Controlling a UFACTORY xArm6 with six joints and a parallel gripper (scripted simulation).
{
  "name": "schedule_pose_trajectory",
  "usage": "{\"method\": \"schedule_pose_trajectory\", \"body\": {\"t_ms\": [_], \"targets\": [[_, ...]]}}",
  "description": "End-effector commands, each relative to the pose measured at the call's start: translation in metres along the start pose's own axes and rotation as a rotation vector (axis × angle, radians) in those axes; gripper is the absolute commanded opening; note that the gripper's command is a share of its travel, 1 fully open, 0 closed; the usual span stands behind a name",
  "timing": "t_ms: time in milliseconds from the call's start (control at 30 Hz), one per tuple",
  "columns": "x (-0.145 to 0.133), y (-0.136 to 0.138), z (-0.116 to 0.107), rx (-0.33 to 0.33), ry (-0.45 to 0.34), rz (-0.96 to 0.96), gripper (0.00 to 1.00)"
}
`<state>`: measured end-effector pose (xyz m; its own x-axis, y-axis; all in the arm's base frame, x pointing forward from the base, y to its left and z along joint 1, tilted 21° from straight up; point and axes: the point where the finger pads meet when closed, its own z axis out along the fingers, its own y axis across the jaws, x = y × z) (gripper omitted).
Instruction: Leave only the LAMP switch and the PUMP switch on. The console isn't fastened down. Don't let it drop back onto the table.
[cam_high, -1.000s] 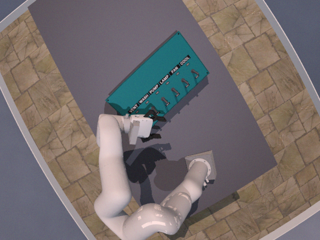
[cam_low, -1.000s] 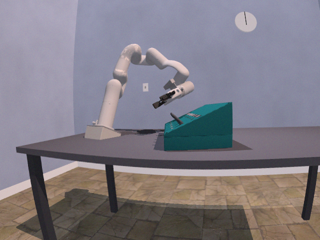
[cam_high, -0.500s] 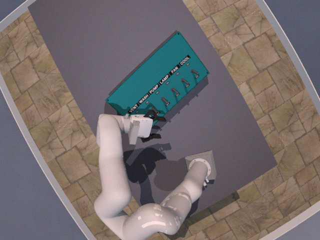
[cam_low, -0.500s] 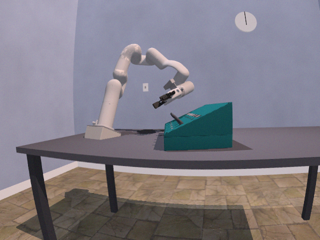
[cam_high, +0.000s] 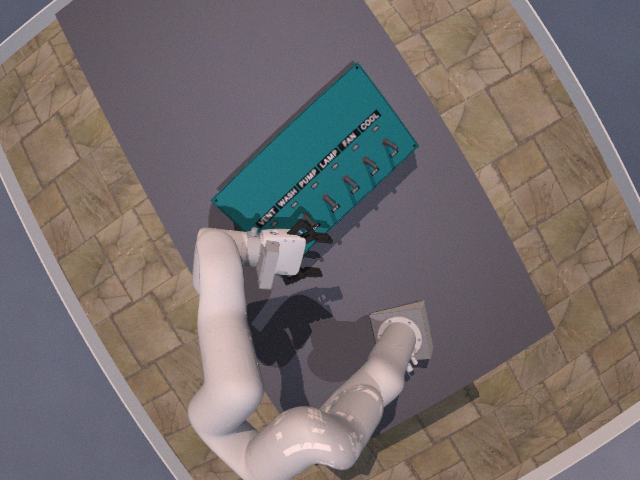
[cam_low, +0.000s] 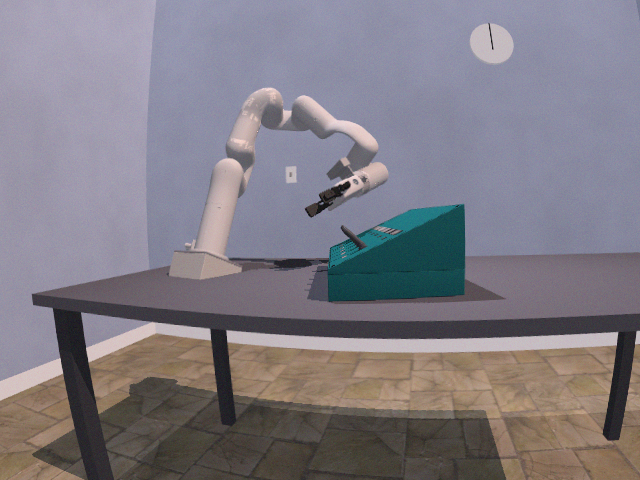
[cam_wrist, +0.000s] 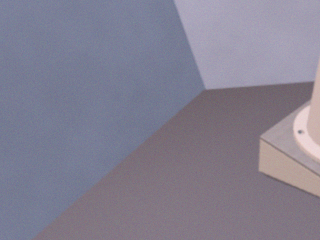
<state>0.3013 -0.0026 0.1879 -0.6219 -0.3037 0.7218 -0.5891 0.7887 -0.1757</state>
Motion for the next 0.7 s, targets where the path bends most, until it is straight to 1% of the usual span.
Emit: {"method": "schedule_pose_trajectory", "body": {"t_ms": [0, 133, 300, 367, 667], "targets": [[0.002, -0.001, -0.001, 0.000, -0.003, 0.002, 1.00], [0.009, -0.002, -0.002, 0.000, -0.003, 0.002, 1.00], [0.024, -0.004, -0.002, 0.000, -0.003, 0.002, 1.00], [0.024, -0.004, -0.002, 0.000, -0.003, 0.002, 1.00], [0.064, -0.011, -0.005, 0.000, -0.003, 0.002, 1.00]]}}
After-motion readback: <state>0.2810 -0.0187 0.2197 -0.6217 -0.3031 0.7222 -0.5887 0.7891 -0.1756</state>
